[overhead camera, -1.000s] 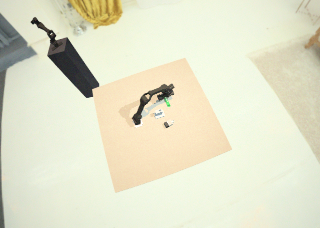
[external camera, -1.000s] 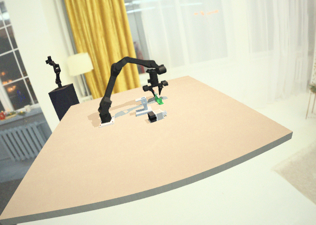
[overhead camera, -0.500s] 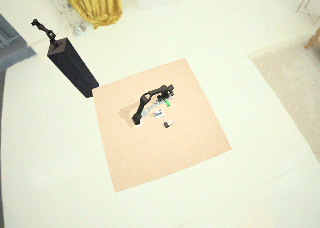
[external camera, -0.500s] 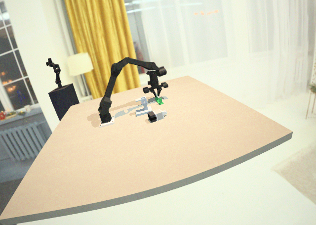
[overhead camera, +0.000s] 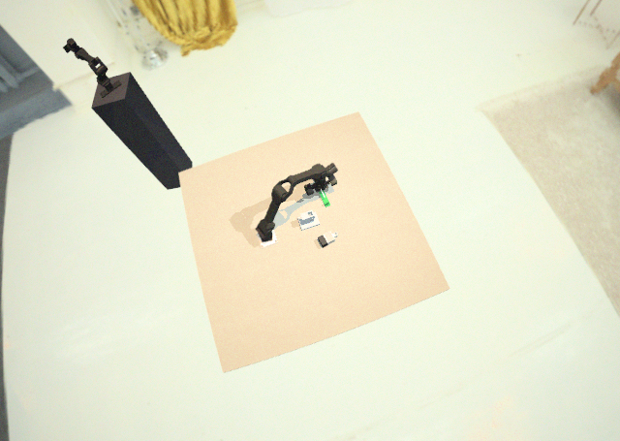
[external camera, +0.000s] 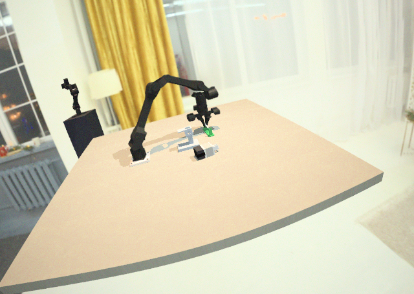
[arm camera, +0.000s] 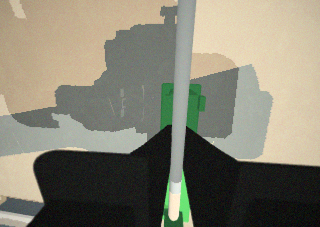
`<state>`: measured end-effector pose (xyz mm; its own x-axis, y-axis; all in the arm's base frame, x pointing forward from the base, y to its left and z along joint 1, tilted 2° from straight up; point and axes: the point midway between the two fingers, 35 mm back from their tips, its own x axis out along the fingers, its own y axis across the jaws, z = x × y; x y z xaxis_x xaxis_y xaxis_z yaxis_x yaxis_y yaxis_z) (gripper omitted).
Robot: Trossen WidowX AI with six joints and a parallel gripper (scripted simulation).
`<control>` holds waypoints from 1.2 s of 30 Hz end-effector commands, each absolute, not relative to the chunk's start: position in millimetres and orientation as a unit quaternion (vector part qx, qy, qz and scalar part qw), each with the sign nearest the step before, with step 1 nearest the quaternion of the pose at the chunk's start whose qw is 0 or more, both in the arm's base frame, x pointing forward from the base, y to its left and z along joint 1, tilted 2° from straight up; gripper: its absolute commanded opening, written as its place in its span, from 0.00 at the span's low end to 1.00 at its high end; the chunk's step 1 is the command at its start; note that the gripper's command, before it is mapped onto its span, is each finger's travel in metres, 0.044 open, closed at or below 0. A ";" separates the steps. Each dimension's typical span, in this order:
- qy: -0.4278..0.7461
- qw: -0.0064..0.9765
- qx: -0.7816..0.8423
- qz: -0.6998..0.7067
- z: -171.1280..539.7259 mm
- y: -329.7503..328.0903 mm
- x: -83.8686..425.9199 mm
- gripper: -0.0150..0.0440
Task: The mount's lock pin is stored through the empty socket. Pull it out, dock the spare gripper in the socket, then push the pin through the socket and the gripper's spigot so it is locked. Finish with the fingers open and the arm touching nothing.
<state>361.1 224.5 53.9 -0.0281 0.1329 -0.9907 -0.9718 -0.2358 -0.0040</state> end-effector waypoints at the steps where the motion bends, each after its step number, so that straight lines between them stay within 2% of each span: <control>1: 0.404 0.468 -0.518 0.591 62.5 224.5 361.7 0.25; 19: 0.410 0.463 -0.515 0.593 74.9 220.7 360.2 0.25; 36: 0.412 0.463 -0.516 0.591 86.3 170.1 375.9 0.25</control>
